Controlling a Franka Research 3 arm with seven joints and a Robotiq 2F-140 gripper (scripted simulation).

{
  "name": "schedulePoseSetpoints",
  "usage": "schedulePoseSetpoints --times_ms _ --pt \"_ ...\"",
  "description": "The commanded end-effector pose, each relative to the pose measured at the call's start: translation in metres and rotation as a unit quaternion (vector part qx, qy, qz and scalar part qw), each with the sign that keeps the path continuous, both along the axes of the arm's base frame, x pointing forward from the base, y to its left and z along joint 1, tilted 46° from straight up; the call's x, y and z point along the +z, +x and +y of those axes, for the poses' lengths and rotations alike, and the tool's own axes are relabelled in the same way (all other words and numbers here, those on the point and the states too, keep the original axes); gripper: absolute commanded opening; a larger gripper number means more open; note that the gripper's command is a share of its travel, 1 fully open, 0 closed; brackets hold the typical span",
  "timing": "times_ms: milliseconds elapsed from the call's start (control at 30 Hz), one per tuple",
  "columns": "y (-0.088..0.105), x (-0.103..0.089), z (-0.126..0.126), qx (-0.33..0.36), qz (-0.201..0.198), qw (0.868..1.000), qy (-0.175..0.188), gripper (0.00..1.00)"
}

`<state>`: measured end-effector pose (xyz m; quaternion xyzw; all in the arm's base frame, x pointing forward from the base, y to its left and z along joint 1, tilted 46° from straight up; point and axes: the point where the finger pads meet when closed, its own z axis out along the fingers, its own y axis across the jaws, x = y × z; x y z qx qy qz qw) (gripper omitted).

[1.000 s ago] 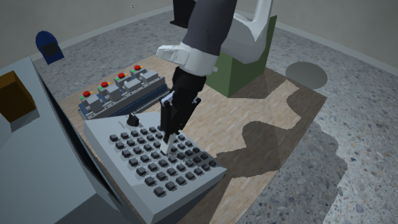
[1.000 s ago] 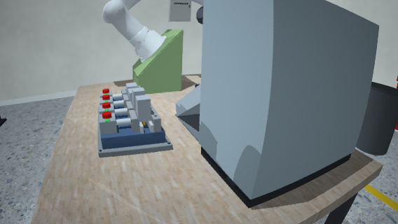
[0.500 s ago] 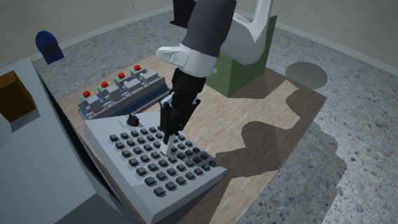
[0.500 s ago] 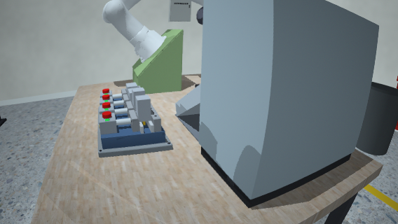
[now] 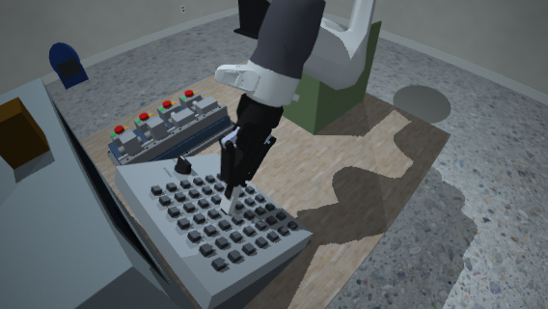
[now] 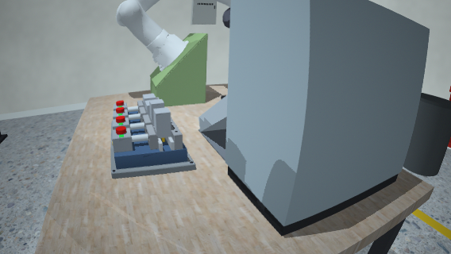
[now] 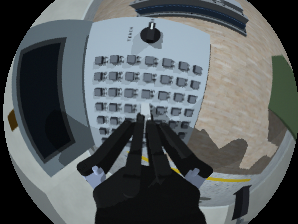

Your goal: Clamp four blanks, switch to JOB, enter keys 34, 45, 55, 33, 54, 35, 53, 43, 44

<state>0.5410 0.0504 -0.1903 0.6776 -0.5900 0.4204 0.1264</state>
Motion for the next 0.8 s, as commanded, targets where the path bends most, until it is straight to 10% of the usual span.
schedulePoseSetpoints --times_ms 0,767 --pt "0.0009 -0.0013 0.0001 0.003 0.002 1.000 -0.001 0.00" --pt "-0.0036 0.0053 0.0072 0.003 0.002 1.000 -0.001 0.00"
